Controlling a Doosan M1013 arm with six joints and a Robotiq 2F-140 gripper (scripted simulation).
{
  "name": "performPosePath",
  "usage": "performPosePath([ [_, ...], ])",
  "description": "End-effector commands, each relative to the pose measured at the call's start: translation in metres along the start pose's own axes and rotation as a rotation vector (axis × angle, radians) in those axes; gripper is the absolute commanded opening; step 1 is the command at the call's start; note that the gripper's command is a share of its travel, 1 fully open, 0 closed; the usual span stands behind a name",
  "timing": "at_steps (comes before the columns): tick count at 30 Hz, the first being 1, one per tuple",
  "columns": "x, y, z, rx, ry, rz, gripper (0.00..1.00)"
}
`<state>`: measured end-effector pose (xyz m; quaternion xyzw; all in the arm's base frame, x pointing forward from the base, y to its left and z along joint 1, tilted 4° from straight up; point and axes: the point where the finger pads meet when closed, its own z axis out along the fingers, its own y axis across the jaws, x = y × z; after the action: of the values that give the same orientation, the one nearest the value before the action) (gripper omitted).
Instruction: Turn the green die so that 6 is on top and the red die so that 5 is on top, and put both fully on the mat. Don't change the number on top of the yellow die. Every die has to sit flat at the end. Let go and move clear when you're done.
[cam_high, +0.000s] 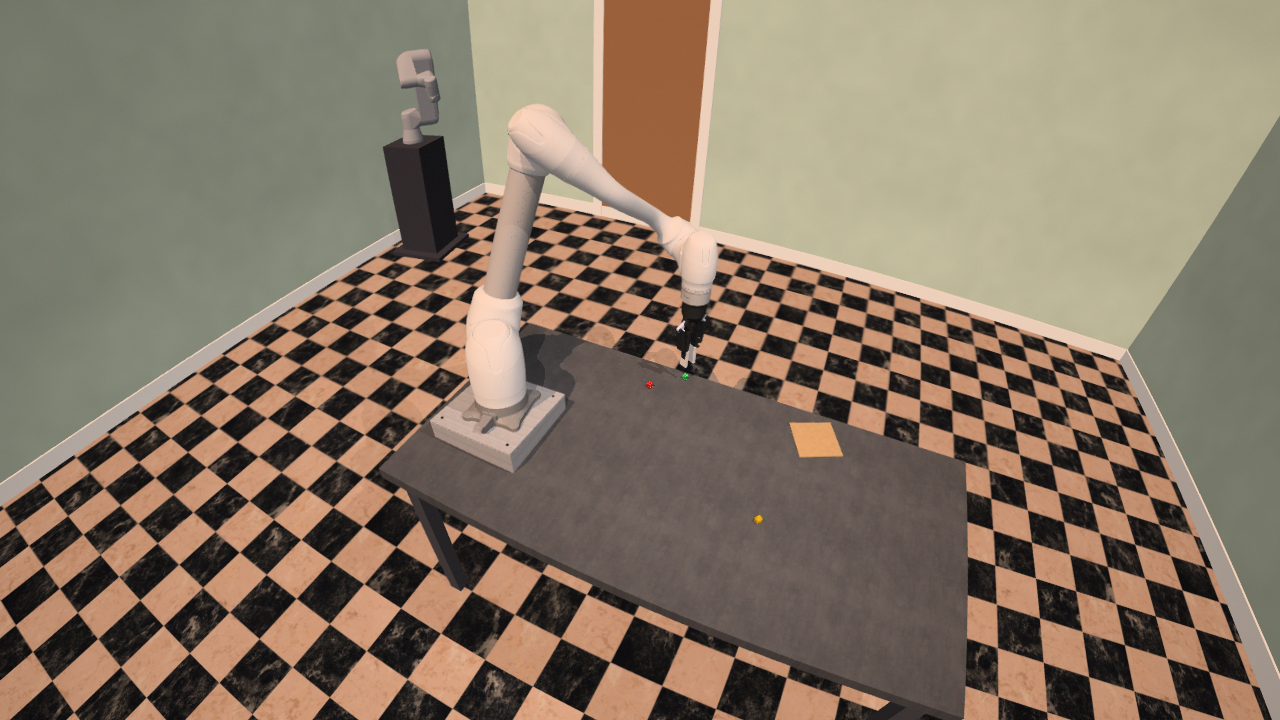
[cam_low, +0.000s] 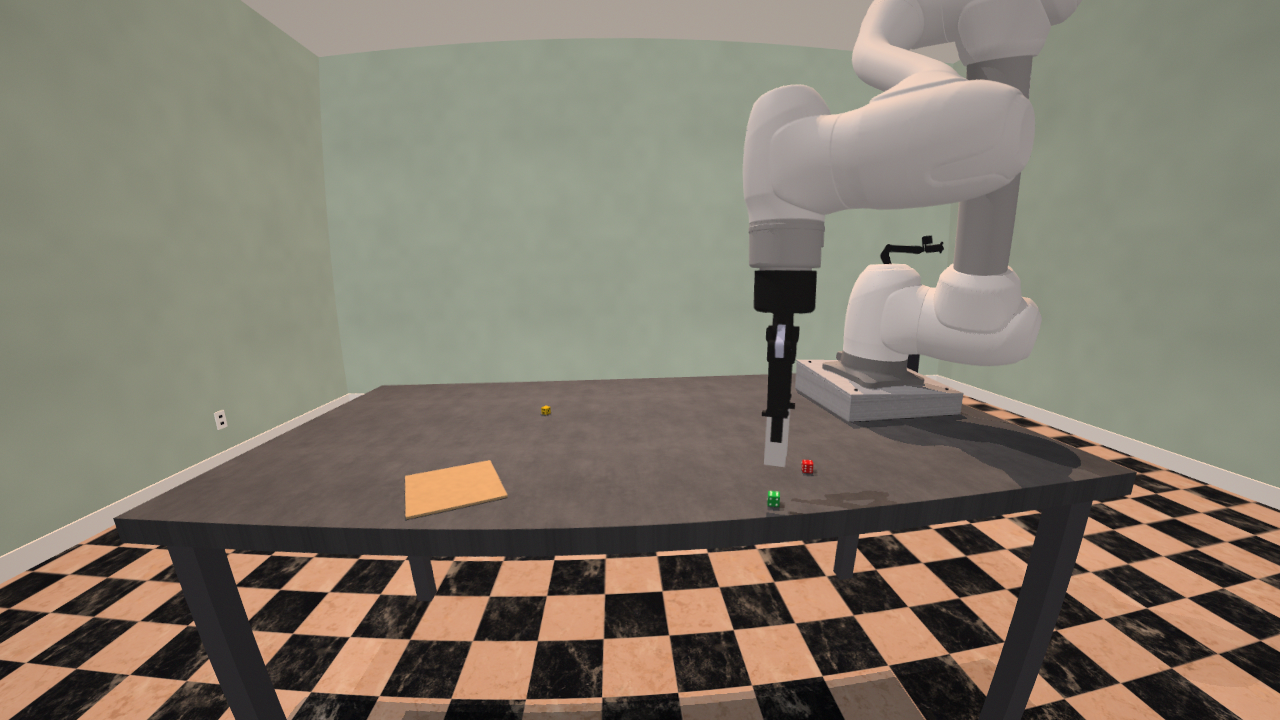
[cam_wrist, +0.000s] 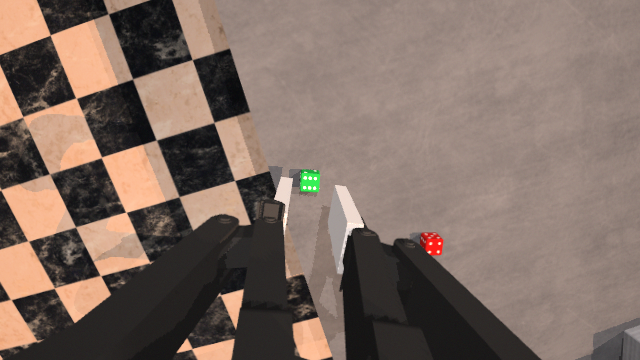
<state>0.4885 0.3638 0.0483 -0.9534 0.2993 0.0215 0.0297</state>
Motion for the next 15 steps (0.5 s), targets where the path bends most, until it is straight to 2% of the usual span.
performPosePath([
  [1,-0.001,0.0,0.008,0.002,-0.005,0.001,0.27],
  [15,-0.001,0.001,0.027,0.002,-0.005,0.001,0.27],
])
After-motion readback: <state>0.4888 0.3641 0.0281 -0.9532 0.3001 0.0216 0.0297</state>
